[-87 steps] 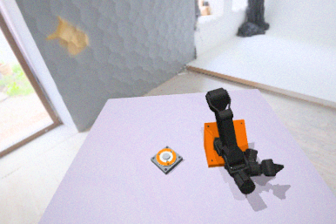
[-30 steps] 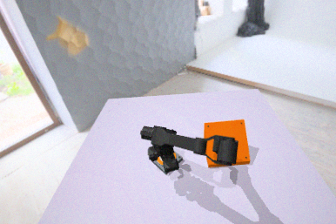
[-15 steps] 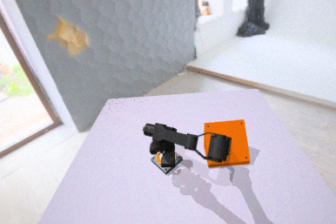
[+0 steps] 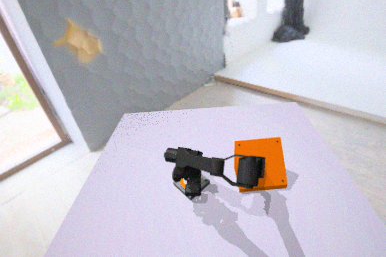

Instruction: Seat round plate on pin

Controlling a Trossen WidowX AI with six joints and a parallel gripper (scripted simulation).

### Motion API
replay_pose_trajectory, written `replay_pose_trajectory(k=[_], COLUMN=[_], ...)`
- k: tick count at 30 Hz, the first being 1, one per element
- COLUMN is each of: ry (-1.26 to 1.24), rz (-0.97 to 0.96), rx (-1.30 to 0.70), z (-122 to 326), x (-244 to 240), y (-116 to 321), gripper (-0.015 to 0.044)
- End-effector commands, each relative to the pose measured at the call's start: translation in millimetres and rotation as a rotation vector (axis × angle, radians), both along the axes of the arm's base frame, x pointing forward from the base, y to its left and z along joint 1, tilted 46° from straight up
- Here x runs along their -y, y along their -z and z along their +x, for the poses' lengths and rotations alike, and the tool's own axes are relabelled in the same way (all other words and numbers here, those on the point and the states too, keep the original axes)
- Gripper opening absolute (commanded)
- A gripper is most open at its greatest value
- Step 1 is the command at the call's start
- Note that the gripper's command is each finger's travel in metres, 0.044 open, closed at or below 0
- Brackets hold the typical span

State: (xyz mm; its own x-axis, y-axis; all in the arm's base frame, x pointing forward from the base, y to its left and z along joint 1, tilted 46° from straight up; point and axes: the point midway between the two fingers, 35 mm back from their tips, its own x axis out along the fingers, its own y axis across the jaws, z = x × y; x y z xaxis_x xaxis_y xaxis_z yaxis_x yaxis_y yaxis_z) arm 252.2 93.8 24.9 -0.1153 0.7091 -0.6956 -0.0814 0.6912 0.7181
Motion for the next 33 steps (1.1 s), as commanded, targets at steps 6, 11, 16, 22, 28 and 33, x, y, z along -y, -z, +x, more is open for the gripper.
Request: replay_pose_trajectory(k=[6,11,16,22,28,33], ry=[0.005,0.005,0.005,0.005,0.005,0.005], rz=[0.004,0.004,0.004,0.004,0.004,0.004], rx=[0.005,0.005,0.005,0.005,0.005,0.005], z=[11.6,12.4,12.7,14.6,18.4,19.0], x=[-5.5,-6.2,-6.4,-7.0,-7.6,-7.9], y=[-3.7,-3.9,-4.1,-4.6,-4.6,-4.8], gripper=[0.0,0.0,0.0,0.0,0.0,0.0])
